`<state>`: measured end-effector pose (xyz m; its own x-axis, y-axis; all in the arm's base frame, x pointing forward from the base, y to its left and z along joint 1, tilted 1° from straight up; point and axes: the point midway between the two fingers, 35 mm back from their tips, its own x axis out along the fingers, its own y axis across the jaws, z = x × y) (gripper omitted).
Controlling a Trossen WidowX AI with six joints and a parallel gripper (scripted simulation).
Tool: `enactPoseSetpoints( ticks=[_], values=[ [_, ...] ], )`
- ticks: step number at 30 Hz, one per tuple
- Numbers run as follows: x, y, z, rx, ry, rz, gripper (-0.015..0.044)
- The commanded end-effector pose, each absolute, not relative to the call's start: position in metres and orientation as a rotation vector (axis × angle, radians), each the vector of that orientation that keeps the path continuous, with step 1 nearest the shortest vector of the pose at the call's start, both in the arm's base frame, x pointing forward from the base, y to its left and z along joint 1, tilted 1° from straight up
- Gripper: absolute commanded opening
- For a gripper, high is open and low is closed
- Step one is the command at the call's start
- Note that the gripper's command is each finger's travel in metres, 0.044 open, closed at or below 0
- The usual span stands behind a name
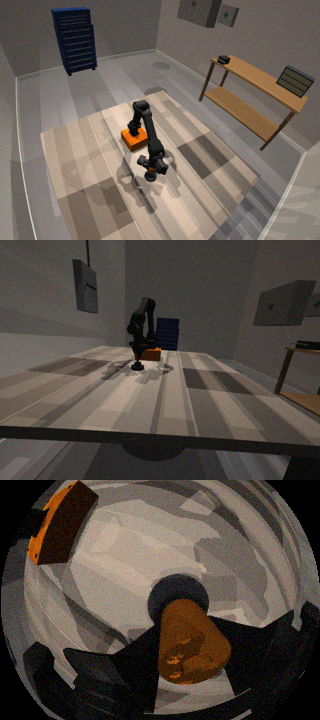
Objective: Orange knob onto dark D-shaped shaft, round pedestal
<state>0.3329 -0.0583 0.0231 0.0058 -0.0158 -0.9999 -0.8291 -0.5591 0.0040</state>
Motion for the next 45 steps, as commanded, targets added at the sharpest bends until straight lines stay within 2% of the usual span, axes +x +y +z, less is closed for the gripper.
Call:
enactPoseSetpoints(
  ticks=[1, 31, 38, 45],
  values=[
    [0.3324, -0.0582, 0.0239, -1.668, 0.861, 1.636, 0.0000],
    [0.3346, -0.0588, 0.0262, -1.669, 0.861, 1.635, 0.0000],
    [0.3317, -0.0579, 0.0249, -1.801, 0.718, 1.770, 0.0000],
    [0.3319, -0.0577, 0.0242, -1.808, 0.710, 1.777, 0.0000]
  ],
)
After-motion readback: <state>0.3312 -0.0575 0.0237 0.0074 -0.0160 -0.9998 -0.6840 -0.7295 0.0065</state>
